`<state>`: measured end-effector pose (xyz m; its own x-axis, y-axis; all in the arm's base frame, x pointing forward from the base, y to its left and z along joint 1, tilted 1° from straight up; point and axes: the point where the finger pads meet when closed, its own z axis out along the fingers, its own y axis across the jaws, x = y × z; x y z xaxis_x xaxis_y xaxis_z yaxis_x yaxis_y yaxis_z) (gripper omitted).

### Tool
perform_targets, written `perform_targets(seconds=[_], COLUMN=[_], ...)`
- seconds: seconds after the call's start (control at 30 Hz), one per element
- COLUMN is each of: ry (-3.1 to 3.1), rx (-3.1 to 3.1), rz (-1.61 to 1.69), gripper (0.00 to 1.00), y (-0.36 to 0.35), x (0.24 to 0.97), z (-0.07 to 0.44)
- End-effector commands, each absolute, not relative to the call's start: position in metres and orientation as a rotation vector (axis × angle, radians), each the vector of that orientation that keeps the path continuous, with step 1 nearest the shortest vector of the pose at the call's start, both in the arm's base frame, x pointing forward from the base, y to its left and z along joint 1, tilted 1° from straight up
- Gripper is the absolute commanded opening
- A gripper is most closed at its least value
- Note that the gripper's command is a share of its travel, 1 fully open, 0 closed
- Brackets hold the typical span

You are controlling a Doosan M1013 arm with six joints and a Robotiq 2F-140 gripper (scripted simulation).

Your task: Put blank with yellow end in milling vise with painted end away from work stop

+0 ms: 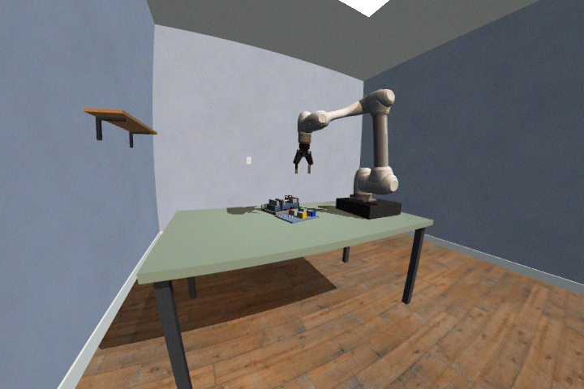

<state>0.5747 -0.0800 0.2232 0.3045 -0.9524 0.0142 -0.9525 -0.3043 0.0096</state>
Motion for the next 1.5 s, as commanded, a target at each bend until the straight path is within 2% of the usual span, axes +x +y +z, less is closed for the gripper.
perform_targets(seconds=[0.0,0.33,0.37,1.47], ry=[-1.9,-2.045,-2.038,-2.038], rx=[2.482,2.365,2.371,2.371], rz=[0.01,0.011,0.01,0.01], gripper=[1.0,1.0,0.44,0.44], y=[-0.0802,-0.0806,-0.0806,-0.0806], x=[0.5747,0.5748,0.5748,0.5748], z=[0.2235,0.2244,0.2244,0.2243])
